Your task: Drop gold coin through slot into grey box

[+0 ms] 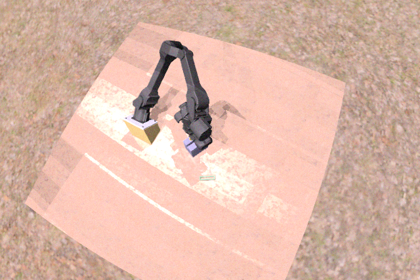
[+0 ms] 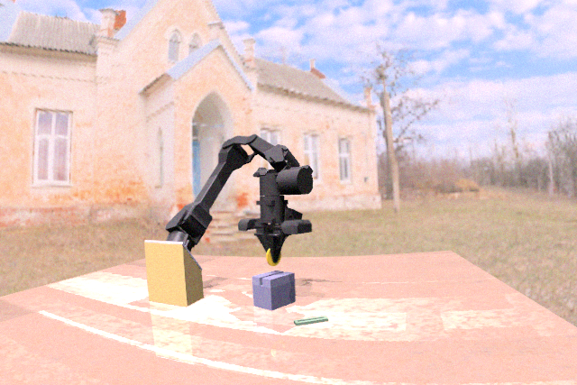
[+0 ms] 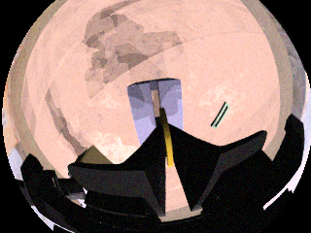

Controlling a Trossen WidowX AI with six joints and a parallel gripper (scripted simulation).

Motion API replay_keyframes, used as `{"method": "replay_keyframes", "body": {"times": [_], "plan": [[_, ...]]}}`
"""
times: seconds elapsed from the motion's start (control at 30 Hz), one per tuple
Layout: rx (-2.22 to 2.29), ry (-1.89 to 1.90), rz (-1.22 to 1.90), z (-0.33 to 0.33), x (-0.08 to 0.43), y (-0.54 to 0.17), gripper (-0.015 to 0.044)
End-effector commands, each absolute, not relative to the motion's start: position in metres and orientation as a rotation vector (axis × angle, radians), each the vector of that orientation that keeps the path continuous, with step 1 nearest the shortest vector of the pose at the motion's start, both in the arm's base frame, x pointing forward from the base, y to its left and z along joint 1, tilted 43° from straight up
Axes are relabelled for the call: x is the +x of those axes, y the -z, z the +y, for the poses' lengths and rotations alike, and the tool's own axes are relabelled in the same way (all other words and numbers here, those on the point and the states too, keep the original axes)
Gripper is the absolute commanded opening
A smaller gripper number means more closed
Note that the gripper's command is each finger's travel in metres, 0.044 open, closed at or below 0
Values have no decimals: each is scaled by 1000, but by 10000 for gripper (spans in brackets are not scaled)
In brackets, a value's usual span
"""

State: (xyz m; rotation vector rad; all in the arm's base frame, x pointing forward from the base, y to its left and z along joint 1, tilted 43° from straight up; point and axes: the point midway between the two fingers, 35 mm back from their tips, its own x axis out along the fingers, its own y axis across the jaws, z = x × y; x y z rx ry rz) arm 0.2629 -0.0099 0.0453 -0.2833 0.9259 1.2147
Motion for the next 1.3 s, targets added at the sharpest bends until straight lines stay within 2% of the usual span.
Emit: {"method": "replay_keyframes", "body": {"times": [0.0,1.27], "plan": [[-273,-1209,930,-7,261,-46,0],[-274,-1209,932,-3,258,-39,0]]}}
